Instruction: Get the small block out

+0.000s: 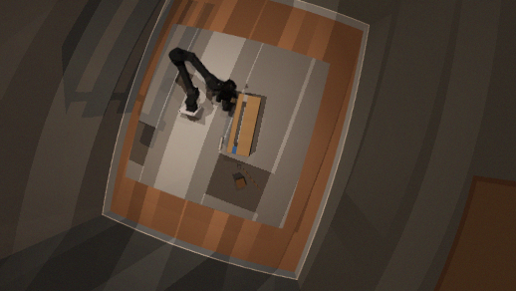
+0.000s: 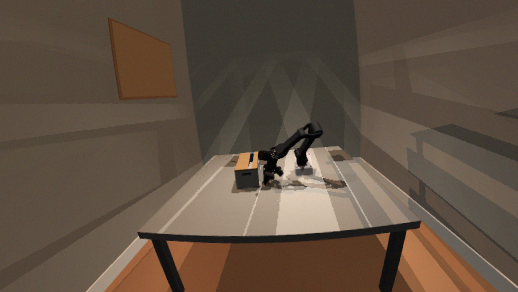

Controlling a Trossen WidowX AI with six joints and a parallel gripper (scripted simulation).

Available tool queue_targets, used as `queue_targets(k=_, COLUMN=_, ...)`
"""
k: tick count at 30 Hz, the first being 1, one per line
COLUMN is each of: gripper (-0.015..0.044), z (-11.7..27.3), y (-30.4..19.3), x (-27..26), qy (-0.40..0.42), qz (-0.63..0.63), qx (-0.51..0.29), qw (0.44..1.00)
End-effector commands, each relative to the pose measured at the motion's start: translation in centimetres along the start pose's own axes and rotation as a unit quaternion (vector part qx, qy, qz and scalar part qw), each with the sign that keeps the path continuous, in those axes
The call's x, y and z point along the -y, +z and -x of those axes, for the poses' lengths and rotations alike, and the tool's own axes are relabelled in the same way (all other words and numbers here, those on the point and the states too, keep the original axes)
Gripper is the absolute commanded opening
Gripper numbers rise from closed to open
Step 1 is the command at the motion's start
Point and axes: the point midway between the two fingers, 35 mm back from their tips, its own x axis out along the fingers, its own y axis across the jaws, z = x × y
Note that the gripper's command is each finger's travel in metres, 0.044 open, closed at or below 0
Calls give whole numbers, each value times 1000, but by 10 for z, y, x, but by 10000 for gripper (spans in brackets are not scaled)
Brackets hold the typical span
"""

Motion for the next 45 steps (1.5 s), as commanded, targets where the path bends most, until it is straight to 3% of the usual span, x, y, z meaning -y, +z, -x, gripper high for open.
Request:
queue_targets(k=1, gripper=127, z=-1, y=2, x=-2, qy=3, qz=-4, qx=1, qw=1000)
queue_targets(k=8, gripper=0, z=4, y=-2, x=-2, qy=4, qz=-4, qx=2, qw=1000)
queue_targets(k=20, gripper=0, z=53, y=-24, x=-2, qy=3, qz=-1, qx=1, qw=1000)
queue_targets(k=27, gripper=0, z=56, y=-25, x=-1, qy=2, qz=-4, qx=1, qw=1000)
queue_targets(k=45, gripper=0, z=66, y=-25, x=-7, qy=5, qz=-350, qx=12, qw=937)
